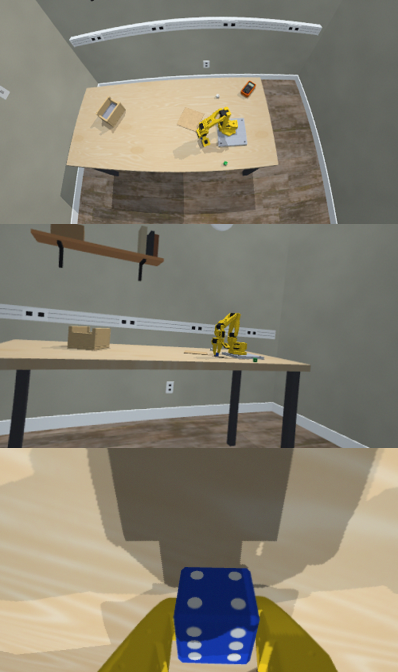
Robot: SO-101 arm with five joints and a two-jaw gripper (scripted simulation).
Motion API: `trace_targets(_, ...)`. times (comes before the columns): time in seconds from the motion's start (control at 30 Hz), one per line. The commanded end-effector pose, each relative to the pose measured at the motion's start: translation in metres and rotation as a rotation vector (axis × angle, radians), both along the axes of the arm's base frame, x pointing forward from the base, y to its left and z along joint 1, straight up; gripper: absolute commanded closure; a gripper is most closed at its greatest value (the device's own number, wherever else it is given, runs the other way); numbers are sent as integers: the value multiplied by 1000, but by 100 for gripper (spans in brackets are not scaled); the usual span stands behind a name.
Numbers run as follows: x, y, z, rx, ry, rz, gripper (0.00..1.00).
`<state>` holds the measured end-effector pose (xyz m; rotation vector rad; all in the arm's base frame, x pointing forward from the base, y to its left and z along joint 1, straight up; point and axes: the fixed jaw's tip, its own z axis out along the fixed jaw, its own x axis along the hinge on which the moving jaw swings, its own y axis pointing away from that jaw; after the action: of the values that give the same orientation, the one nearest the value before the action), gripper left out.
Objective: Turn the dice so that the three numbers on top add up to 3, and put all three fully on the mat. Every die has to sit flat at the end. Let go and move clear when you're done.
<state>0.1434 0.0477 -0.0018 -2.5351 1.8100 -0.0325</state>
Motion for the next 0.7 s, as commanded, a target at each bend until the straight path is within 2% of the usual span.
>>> trace_targets(0.0,-5,0,-4,-6,23,0,100)
trace_targets(0.43,-5,0,-5,-6,23,0,99)
trace_targets(0.67,-5,0,-5,-6,23,0,92)
